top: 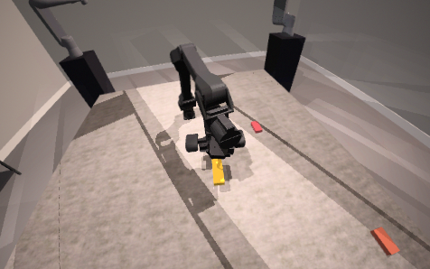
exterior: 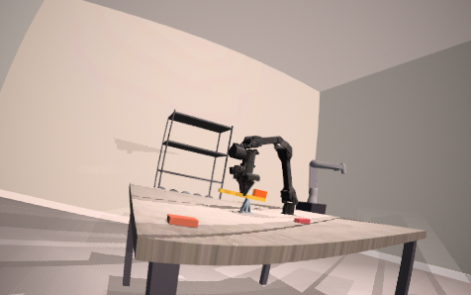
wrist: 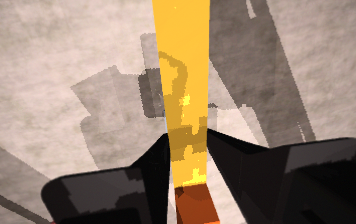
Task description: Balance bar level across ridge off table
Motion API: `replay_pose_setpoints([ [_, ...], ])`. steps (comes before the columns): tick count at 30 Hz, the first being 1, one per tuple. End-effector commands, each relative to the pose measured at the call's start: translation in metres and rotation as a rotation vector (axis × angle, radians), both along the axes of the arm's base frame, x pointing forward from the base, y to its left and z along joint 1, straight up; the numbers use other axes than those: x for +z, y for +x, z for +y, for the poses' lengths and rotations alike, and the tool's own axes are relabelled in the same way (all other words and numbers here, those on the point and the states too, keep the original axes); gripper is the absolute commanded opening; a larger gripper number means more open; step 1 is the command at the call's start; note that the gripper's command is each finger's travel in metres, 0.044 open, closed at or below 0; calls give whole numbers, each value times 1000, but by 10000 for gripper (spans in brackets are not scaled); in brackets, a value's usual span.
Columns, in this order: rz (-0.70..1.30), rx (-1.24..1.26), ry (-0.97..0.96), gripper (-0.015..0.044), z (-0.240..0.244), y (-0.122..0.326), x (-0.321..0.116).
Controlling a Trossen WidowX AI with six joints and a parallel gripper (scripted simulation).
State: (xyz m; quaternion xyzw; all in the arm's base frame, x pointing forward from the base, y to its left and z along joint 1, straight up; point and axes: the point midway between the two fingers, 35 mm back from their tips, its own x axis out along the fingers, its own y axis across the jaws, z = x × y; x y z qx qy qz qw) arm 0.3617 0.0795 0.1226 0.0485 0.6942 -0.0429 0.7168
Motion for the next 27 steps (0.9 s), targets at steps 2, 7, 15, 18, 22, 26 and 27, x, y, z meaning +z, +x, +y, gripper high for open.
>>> replay_pose_setpoints([
  [2,-2,-5,2,0,0,0,-1],
  [7,-2,-5,2,0,0,0,-1],
  [15,-2,-5,2,0,0,0,-2],
  [18,-2,-5,2,0,0,0,-2],
  [22,-2,-5,2,0,0,0,-2],
  [26,-2,-5,2,0,0,0,-3],
  [27,-2,-5,2,0,0,0,-3],
])
